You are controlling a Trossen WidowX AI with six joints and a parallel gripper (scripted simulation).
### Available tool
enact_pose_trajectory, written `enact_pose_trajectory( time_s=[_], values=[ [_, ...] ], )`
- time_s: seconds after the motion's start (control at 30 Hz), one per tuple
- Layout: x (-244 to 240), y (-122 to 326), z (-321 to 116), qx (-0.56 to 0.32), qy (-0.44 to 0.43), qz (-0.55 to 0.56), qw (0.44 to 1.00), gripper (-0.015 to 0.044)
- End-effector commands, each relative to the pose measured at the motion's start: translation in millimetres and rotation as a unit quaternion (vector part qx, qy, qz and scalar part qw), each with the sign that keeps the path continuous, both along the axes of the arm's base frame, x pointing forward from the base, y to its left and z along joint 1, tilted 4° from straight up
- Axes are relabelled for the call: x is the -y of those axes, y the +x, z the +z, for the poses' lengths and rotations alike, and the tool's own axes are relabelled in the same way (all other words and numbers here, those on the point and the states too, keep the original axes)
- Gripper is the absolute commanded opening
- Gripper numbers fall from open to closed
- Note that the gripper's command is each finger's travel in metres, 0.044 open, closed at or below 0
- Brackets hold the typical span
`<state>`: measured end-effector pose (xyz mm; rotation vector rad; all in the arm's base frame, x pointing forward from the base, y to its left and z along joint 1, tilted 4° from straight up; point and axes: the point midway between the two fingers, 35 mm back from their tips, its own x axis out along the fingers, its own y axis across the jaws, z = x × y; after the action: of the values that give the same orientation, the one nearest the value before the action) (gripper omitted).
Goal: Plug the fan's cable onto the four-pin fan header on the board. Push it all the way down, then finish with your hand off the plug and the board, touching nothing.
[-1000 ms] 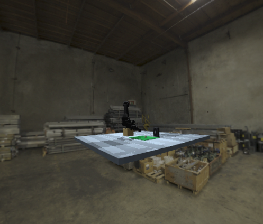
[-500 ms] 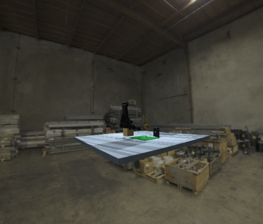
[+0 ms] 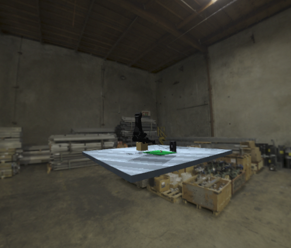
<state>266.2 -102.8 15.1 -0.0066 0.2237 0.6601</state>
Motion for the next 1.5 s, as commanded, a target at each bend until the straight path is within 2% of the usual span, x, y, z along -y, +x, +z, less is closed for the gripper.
enact_pose_trajectory(
  time_s=[0.0, 1.47],
  values=[
    [1, 1, 3, 0.001, -0.004, 0.0, 1.0, 0.0],
    [2, -7, -17, -0.002, 0.002, 0.0, 1.0, 0.0]
  ],
)
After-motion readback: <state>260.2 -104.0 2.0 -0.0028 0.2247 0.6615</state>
